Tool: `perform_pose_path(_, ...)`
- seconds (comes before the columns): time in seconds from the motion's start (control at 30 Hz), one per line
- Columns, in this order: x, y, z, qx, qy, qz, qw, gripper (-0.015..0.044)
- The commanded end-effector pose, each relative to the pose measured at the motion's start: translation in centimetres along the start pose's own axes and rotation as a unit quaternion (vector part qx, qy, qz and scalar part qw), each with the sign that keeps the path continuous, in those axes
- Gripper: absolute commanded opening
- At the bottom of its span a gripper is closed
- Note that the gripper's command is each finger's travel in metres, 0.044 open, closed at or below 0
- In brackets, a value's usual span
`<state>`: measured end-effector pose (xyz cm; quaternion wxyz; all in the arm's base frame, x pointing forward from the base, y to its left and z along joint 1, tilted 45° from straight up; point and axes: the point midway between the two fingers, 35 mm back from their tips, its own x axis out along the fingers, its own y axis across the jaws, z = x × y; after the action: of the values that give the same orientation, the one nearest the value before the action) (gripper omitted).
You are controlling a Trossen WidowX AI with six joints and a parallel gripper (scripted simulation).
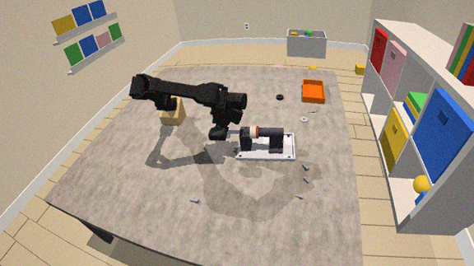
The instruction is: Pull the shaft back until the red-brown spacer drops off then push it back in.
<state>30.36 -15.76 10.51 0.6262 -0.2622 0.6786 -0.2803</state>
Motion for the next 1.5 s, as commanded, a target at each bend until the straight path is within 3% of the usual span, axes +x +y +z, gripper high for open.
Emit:
perform_pose_path(0.0, 0.00, -0.02, -0.08, -0.001, 0.000, -0.001, 1.000, 0.0000)
perform_pose_path(1.47, 0.00, -0.02, -0.54, -0.001, 0.001, -0.001, 1.000, 0.0000)
